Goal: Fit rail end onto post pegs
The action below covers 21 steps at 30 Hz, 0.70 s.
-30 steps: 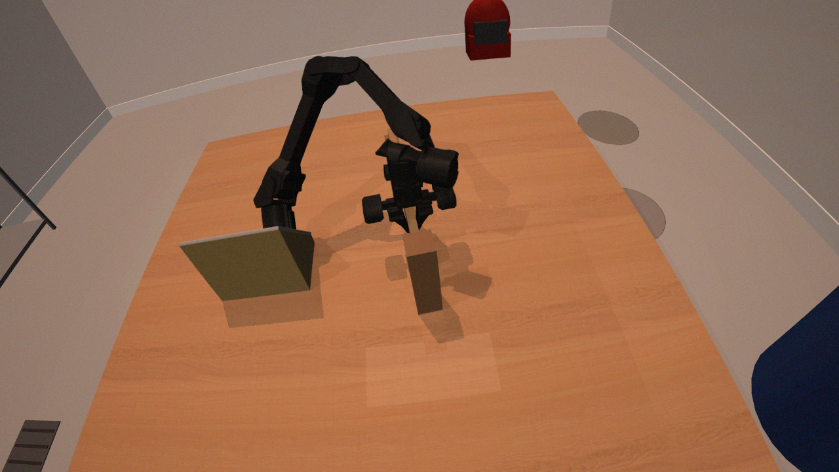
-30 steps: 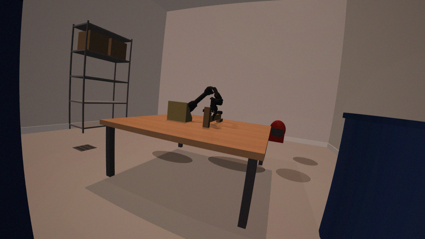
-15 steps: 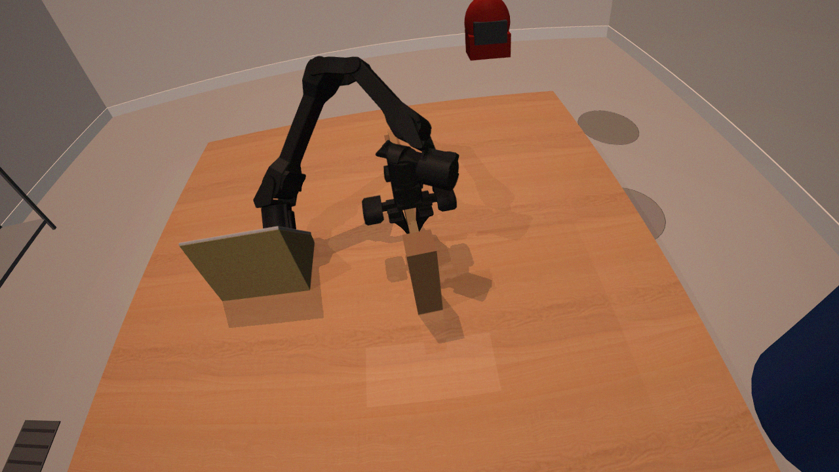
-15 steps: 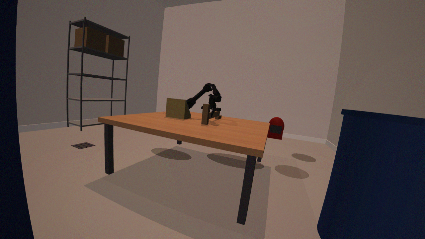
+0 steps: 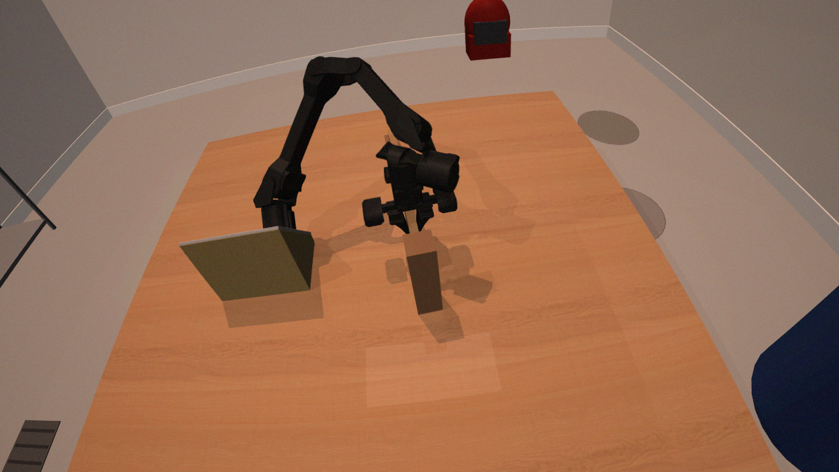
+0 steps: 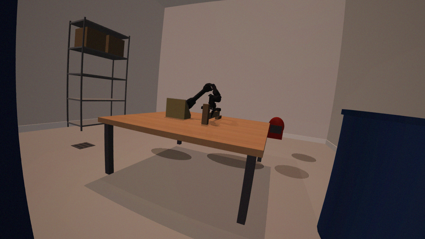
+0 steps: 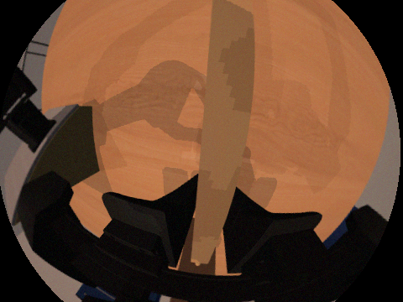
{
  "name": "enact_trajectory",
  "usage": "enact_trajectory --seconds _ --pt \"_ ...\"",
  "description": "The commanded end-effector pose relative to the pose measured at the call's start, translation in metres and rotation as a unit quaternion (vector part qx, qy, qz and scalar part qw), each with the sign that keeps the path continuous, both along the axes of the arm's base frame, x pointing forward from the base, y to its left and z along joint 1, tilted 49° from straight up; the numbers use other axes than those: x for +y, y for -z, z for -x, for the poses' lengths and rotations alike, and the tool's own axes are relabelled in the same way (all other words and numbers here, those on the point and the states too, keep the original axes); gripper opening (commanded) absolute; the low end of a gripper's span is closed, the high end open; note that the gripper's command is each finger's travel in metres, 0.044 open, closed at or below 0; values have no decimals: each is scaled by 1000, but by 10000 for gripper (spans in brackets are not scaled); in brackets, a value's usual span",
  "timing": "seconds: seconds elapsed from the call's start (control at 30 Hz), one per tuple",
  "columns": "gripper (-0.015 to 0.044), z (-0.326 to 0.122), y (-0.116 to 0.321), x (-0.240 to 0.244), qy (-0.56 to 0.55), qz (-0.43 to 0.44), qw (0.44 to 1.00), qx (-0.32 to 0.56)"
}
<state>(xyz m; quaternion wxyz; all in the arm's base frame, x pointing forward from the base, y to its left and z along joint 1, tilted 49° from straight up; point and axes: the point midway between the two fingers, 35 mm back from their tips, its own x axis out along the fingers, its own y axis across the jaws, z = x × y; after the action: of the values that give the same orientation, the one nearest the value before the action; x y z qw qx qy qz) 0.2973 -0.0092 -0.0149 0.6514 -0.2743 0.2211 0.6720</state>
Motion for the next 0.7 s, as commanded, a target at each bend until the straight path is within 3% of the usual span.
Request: enact_trajectory --seconds 0.0,0.67 --pt "0 -2 0 -6 4 2 1000 -5" --pt "0 -3 5 -9 4 2 1000 -5"
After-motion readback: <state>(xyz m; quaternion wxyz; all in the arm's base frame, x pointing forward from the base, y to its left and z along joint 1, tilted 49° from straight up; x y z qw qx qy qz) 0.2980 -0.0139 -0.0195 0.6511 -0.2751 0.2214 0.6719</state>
